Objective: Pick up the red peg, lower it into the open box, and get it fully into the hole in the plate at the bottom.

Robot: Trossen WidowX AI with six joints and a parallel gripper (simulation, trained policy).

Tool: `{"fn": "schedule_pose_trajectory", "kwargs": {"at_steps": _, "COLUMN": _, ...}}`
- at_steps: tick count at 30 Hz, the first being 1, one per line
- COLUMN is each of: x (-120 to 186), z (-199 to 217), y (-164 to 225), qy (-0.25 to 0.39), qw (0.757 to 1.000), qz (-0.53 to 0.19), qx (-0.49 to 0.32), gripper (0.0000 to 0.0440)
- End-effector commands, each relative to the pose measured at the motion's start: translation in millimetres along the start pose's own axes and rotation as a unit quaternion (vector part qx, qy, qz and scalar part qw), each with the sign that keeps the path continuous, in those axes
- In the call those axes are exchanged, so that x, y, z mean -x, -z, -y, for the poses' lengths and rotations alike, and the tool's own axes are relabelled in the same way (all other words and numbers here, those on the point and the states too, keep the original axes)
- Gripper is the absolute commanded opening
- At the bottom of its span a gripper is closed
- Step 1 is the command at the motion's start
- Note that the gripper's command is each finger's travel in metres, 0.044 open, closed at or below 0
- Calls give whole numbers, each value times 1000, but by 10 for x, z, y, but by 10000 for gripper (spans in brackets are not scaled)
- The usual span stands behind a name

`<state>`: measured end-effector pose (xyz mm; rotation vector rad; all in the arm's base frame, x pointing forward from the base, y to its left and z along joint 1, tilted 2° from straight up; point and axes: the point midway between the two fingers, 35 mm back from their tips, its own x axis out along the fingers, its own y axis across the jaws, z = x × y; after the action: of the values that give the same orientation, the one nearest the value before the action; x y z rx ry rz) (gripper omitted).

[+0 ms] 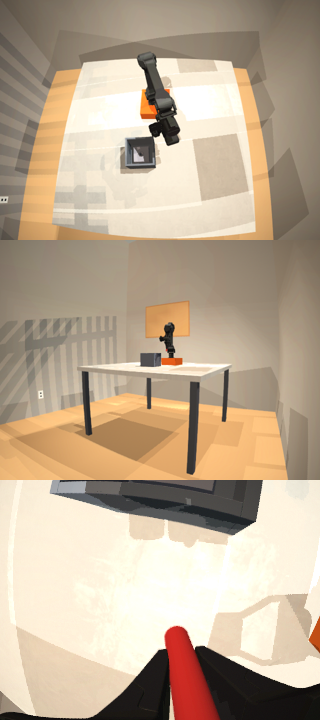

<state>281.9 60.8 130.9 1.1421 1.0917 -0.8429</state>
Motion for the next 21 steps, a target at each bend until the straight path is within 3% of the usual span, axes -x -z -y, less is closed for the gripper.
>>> {"fn": "schedule_pose_trajectory", "kwargs": {"at_steps": 1, "x": 33, "z": -14, "y": -135, "qy": 2, "qw": 1000, "qz": 11, "qx": -1, "gripper": 0}}
{"fn": "schedule_pose_trajectory", "kwargs": {"at_steps": 21, "x": 11, "z": 10, "y": -777, "qy": 37, "qw": 998, "qz": 39, "qx": -13, "gripper": 0}}
